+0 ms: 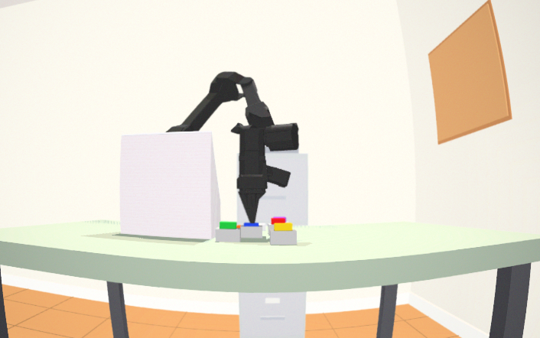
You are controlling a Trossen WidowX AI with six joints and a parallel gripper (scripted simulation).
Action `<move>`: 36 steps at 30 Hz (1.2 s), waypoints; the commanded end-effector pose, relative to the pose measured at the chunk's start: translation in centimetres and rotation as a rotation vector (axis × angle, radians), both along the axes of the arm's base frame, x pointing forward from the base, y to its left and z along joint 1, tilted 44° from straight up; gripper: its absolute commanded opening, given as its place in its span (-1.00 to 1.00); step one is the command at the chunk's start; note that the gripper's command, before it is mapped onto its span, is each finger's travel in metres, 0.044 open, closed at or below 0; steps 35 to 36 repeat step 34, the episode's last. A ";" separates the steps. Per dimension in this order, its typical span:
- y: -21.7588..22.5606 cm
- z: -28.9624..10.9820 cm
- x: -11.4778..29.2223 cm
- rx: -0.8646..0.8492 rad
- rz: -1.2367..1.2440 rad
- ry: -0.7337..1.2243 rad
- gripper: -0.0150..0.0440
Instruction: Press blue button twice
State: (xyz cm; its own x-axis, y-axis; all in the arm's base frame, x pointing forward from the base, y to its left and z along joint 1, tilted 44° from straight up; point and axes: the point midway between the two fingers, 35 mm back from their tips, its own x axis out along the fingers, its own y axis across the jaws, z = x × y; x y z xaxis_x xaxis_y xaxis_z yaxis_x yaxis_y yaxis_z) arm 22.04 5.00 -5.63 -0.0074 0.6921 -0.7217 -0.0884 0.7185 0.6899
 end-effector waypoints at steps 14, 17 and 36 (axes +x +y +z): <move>-2.1 2.6 0.0 0.002 -0.001 0.007 -0.33; -0.4 5.9 1.8 -0.015 -0.002 0.008 -0.07; 9.4 22.3 0.5 0.011 -0.001 0.006 0.86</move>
